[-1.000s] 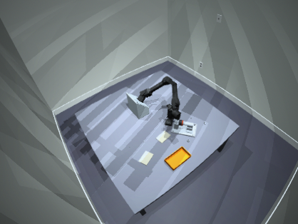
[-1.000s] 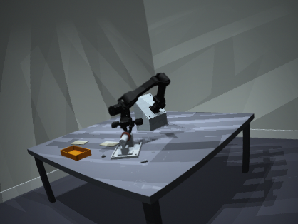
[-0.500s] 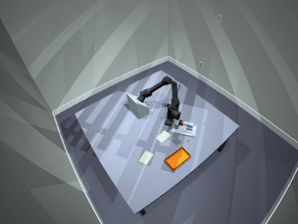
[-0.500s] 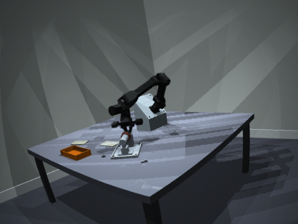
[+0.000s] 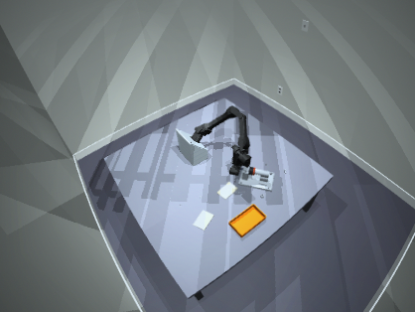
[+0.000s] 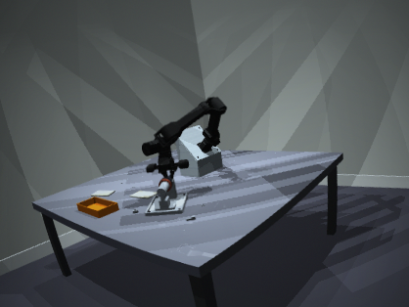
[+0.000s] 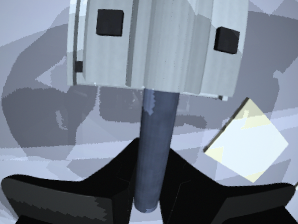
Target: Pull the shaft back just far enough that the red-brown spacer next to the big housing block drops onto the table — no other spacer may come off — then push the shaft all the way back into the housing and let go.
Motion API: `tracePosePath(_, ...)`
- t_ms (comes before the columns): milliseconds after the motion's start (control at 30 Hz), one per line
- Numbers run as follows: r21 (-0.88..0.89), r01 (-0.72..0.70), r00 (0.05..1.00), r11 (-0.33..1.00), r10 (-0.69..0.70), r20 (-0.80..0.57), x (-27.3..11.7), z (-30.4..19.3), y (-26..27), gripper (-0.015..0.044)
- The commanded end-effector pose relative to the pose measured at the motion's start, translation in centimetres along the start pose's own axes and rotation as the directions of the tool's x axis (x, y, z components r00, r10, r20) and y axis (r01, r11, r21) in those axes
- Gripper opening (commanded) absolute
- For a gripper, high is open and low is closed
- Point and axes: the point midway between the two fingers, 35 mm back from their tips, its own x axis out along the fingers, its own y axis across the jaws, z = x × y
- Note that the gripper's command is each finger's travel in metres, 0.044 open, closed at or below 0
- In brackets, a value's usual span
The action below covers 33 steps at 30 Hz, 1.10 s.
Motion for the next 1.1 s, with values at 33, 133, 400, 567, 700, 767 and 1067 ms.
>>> tracePosePath(33, 0.001, 0.001, 1.0, 1.0, -0.001, -0.003, 0.0, -0.28, -0.04, 0.0)
tracePosePath(133, 0.001, 0.001, 1.0, 1.0, -0.001, -0.003, 0.0, -0.32, -0.04, 0.0)
tracePosePath(400, 0.001, 0.001, 1.0, 1.0, -0.001, -0.003, 0.0, -0.42, -0.04, 0.0)
tracePosePath(567, 0.001, 0.001, 1.0, 1.0, -0.001, -0.003, 0.0, -0.49, -0.04, 0.0)
tracePosePath(700, 0.001, 0.001, 1.0, 1.0, -0.001, -0.003, 0.0, -0.55, -0.04, 0.0)
tracePosePath(767, 0.001, 0.001, 1.0, 1.0, -0.001, -0.003, 0.0, -0.57, -0.04, 0.0)
tracePosePath(1067, 0.001, 0.001, 1.0, 1.0, -0.001, -0.003, 0.0, -0.69, -0.04, 0.0)
